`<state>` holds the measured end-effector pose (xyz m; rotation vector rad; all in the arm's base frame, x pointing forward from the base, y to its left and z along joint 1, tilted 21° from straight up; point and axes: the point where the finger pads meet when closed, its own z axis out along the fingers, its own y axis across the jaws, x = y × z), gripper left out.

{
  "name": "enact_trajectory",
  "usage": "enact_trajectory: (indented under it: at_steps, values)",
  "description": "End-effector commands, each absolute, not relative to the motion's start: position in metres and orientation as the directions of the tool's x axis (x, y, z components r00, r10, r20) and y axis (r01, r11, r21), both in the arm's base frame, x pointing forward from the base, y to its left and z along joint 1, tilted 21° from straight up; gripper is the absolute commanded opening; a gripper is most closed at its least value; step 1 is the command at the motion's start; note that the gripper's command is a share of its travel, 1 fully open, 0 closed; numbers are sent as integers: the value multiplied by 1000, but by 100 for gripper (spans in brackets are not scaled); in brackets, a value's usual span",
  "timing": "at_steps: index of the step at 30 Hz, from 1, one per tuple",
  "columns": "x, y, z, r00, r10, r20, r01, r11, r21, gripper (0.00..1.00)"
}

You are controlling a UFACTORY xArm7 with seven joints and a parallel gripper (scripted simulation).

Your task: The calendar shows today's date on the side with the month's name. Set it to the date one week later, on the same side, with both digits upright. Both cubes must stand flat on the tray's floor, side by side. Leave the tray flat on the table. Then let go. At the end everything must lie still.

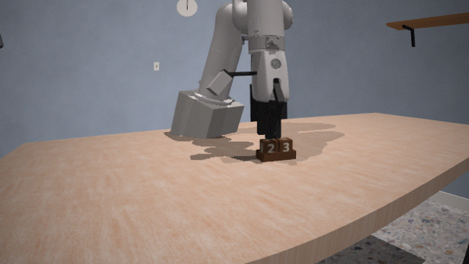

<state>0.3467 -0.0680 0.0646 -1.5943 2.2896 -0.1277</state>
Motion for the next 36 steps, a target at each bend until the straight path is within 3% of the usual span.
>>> enact_trajectory:
  at_steps: [1, 36]
  values:
    - [348, -68, 65, -308, -923, -230, -891, 364, -270, 47]
    - [356, -65, 41, -308, -923, -230, -891, 364, -270, 47]
